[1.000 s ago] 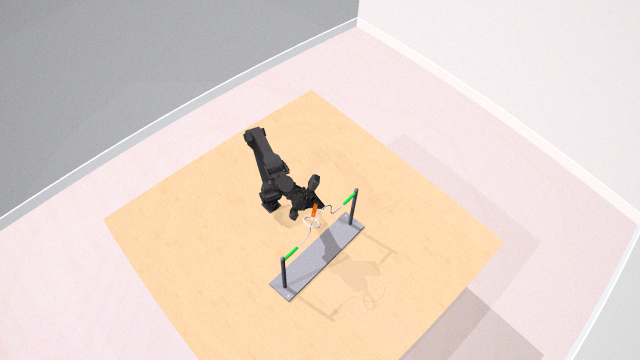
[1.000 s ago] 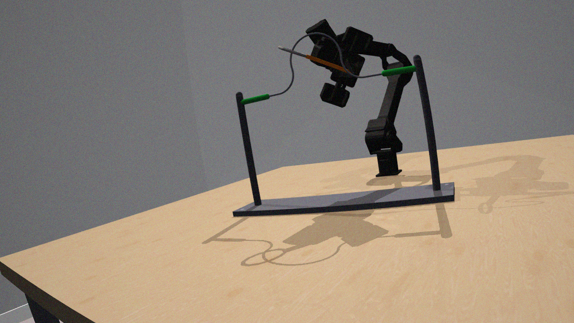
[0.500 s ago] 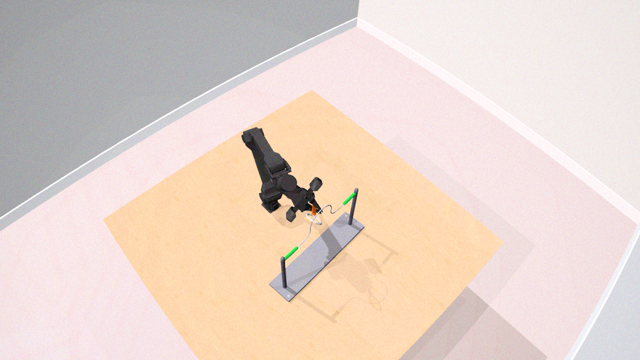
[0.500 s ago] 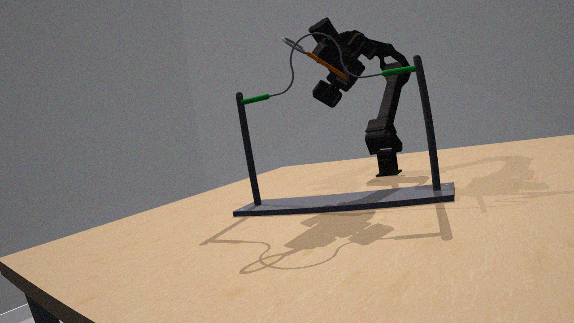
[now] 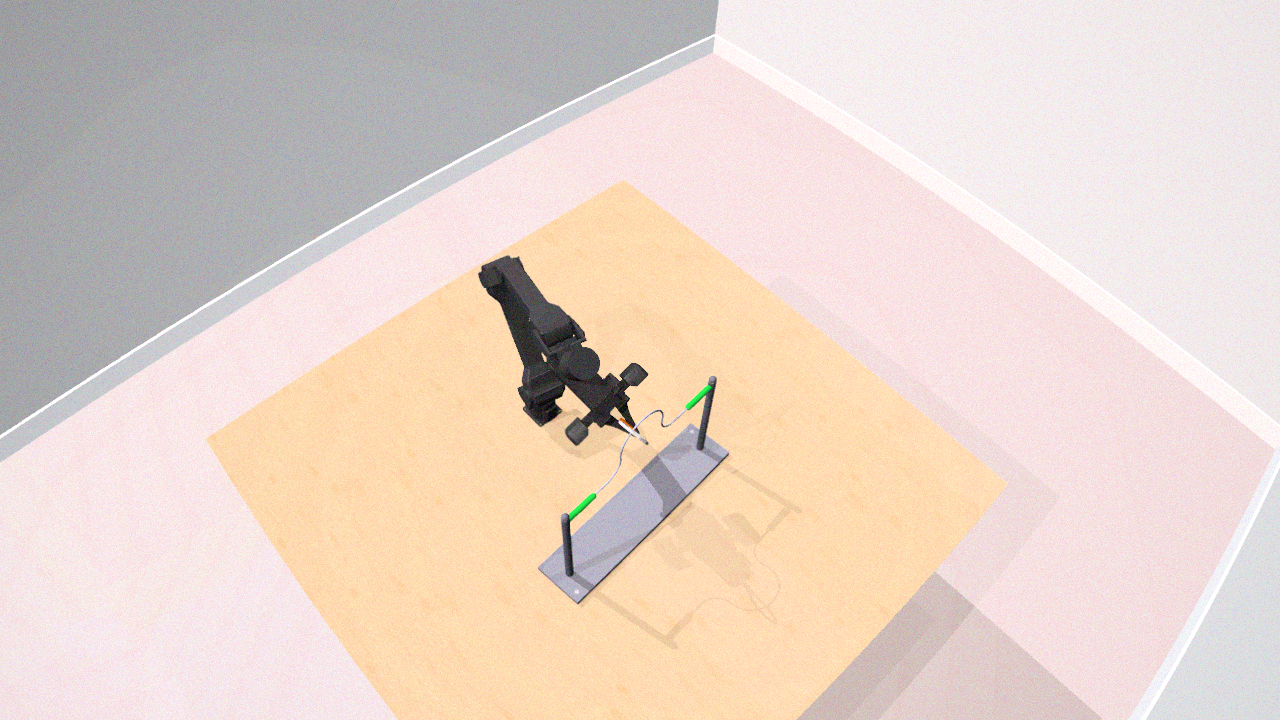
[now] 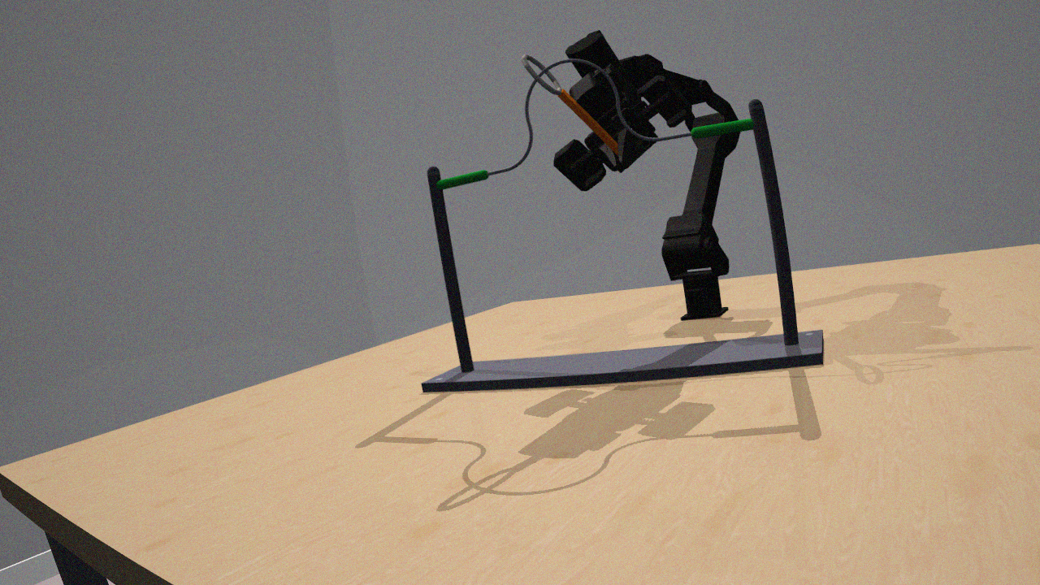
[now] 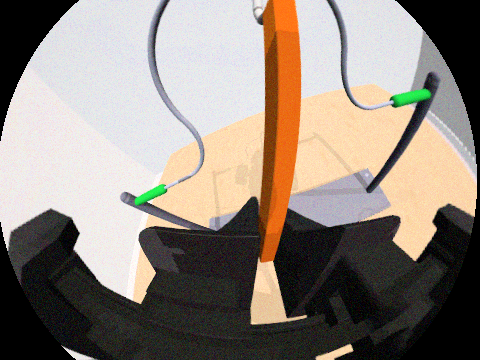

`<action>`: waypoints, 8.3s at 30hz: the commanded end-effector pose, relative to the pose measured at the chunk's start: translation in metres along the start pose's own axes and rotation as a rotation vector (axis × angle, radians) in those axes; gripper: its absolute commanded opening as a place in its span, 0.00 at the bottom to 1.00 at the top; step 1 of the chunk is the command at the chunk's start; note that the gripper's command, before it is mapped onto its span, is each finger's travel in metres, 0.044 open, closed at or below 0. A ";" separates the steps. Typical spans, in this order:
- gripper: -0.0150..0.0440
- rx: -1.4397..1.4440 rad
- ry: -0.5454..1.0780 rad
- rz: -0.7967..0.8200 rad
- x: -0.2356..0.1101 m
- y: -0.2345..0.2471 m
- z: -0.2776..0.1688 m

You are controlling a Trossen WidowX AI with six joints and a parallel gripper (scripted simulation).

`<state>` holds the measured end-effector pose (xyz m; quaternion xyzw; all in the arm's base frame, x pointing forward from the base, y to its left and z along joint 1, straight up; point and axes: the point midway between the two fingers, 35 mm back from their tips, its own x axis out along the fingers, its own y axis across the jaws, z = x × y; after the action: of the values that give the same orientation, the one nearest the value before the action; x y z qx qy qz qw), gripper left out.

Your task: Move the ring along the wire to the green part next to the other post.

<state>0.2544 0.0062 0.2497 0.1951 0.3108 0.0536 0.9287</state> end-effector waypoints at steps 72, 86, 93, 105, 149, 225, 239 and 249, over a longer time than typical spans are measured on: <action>0.00 -1.105 -0.174 -0.753 -0.021 -0.061 0.040; 0.00 -1.302 -0.200 -0.886 -0.029 -0.064 0.051; 0.00 -1.404 -0.213 -0.955 -0.034 -0.064 0.057; 0.00 -1.561 -0.232 -1.059 -0.040 -0.062 0.065; 0.00 -1.216 -0.196 -0.822 0.014 -0.077 -0.007; 0.00 -0.381 -0.189 -0.237 0.092 0.048 -0.122; 0.00 -0.380 -0.192 -0.237 0.094 0.061 -0.128; 0.00 -0.380 -0.193 -0.236 0.096 0.066 -0.131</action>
<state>0.2533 0.1290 0.1278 -0.0174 0.2262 -0.0144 0.9738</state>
